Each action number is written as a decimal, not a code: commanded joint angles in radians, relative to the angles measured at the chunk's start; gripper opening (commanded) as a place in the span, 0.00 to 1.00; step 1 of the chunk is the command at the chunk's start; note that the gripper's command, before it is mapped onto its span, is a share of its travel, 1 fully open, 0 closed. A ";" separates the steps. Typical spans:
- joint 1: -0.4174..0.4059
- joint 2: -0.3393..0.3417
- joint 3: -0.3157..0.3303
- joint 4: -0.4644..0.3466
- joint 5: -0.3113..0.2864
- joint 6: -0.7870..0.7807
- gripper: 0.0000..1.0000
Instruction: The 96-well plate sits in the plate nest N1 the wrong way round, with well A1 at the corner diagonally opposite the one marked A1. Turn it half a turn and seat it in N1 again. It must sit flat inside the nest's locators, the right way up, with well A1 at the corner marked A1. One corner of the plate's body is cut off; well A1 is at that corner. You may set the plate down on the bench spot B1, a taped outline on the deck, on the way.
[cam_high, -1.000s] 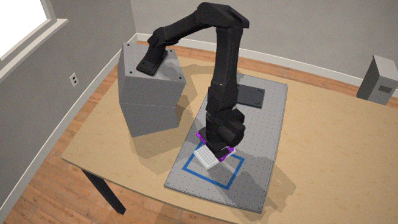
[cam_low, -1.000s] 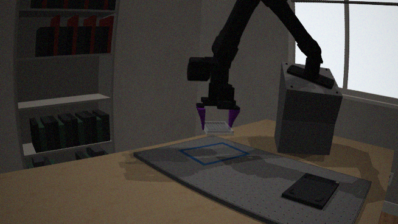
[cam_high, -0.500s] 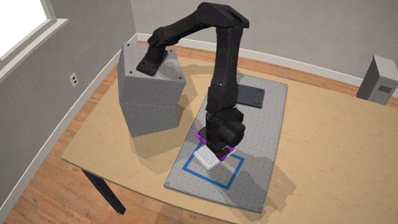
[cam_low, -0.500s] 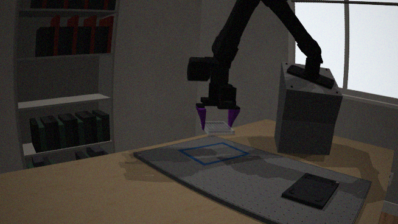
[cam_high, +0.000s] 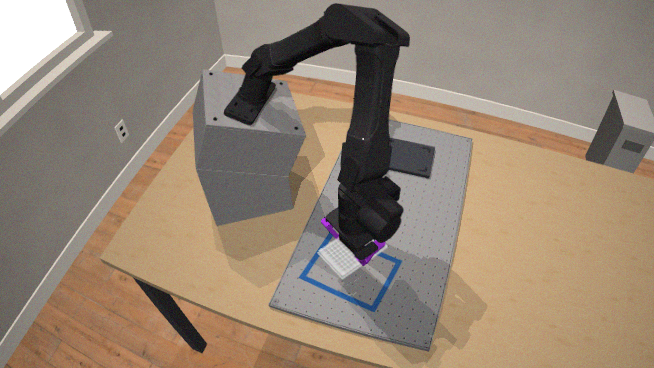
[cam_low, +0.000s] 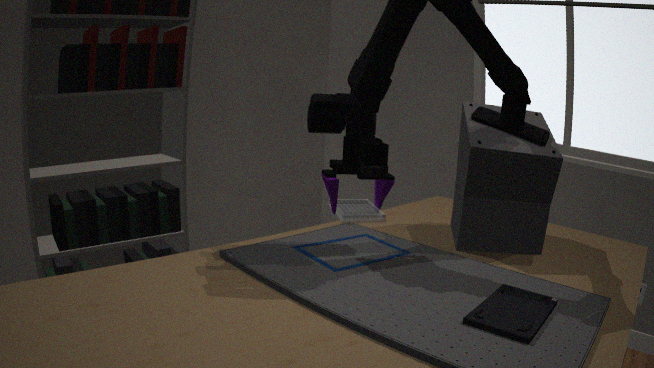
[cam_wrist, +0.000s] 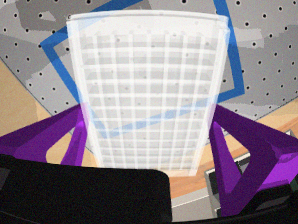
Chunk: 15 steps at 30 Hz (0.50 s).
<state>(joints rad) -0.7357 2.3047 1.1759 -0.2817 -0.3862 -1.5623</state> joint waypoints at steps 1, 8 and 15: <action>-0.008 -0.008 0.003 -0.004 -0.005 -0.002 0.00; -0.008 -0.006 0.004 -0.003 -0.005 -0.002 0.00; -0.003 0.008 0.007 0.010 -0.004 0.003 0.00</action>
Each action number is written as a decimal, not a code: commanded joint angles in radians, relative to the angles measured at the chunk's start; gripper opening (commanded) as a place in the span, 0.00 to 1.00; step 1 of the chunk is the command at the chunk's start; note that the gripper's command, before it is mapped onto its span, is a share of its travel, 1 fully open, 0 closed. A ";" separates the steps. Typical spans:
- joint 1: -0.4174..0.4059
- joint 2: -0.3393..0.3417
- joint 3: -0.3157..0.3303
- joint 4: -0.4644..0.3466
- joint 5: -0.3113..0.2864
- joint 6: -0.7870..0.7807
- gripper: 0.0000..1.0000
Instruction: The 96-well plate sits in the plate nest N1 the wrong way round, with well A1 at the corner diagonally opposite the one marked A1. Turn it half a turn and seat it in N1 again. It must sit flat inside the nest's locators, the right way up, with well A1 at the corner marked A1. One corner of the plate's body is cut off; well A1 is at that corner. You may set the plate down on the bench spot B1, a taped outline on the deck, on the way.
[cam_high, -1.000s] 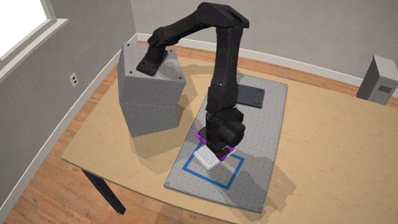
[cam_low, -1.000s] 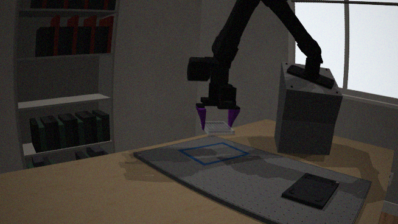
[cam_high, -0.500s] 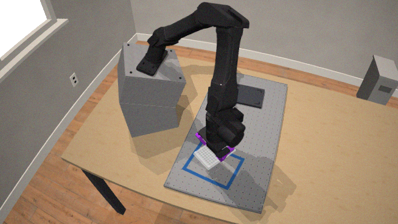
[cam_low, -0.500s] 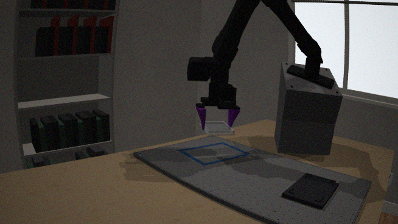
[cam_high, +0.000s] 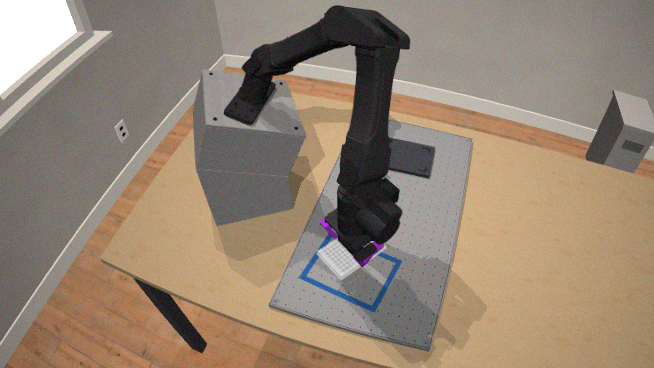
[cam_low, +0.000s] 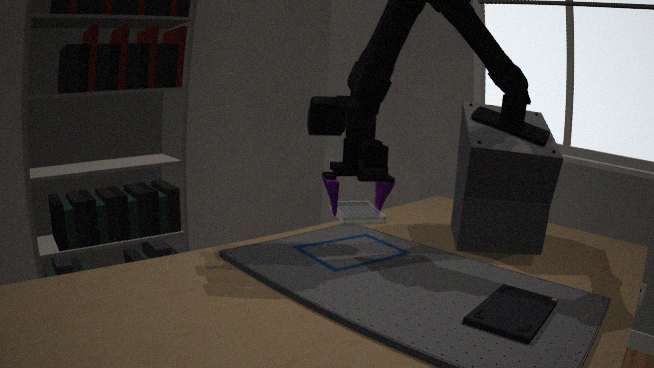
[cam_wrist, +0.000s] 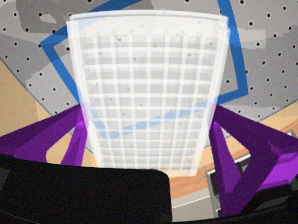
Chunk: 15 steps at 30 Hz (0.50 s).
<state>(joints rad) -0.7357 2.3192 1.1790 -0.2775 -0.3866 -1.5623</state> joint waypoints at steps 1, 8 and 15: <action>-0.003 -0.005 0.004 0.007 -0.004 0.004 0.00; 0.002 0.010 0.007 0.021 -0.003 0.009 0.00; 0.006 0.020 0.010 0.029 -0.002 0.012 0.00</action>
<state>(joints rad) -0.7265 2.3459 1.1851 -0.2531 -0.3866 -1.5547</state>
